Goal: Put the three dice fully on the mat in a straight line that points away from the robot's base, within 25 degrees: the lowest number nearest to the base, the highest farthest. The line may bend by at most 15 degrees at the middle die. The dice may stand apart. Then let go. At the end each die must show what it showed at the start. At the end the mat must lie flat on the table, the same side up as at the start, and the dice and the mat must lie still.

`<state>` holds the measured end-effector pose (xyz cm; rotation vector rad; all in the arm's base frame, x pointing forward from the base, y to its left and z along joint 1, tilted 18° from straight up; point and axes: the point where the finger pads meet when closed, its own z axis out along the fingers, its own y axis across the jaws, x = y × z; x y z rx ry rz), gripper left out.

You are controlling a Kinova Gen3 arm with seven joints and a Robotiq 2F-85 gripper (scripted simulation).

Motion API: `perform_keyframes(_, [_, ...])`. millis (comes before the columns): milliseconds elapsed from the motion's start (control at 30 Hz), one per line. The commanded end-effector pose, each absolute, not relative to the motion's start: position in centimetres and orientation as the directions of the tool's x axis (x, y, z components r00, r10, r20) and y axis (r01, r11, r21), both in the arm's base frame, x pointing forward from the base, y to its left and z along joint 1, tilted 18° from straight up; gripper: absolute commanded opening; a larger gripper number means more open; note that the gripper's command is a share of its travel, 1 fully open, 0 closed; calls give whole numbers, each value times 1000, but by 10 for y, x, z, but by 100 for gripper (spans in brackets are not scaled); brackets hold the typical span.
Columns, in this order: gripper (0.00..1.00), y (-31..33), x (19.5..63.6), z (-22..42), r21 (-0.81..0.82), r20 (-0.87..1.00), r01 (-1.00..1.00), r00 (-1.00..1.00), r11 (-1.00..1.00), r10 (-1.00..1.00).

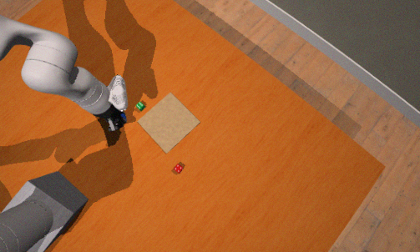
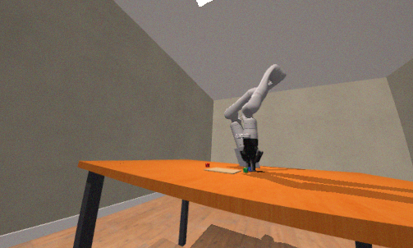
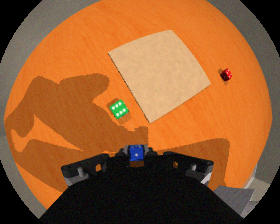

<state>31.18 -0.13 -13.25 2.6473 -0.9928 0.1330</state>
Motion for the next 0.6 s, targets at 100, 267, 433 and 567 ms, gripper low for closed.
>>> perform_keyframes(100, [15, 1, 313, -128, 251, 194, -655, 756, -713, -626])
perform_keyframes(267, [15, 5, 313, -115, 251, 194, -655, 756, -713, -626])
perform_keyframes(433, [15, 12, 313, -96, 251, 194, -655, 756, -713, -626])
perform_keyframes(567, [15, 17, 314, -79, 251, 194, -655, 756, -713, -626])
